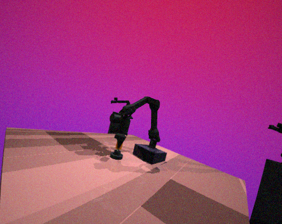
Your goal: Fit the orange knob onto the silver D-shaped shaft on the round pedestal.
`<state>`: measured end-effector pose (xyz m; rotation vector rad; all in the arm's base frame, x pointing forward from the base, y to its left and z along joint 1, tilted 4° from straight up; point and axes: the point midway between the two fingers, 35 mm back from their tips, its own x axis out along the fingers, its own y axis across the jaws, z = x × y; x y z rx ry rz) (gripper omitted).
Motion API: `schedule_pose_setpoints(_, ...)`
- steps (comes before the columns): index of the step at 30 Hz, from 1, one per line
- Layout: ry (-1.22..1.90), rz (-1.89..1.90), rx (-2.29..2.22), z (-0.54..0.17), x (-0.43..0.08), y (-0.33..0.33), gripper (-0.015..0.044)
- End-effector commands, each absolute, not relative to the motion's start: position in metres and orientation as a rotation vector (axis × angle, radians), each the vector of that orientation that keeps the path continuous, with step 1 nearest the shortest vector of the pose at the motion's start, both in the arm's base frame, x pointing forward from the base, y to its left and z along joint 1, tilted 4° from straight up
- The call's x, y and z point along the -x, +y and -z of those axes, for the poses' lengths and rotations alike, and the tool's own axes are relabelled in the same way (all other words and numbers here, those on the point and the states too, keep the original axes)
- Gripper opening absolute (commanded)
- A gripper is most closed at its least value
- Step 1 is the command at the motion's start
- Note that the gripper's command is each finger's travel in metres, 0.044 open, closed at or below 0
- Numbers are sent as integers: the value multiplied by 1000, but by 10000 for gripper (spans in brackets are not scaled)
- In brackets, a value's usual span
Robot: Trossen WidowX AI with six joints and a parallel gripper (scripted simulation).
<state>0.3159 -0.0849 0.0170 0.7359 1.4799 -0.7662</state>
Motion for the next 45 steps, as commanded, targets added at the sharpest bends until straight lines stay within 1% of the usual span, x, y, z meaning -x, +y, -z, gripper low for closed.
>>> schedule_pose_setpoints(1,1479,763,-732,-18,-316,-85,0)
schedule_pose_setpoints(45,1494,721,-692,-15,-316,-85,0)
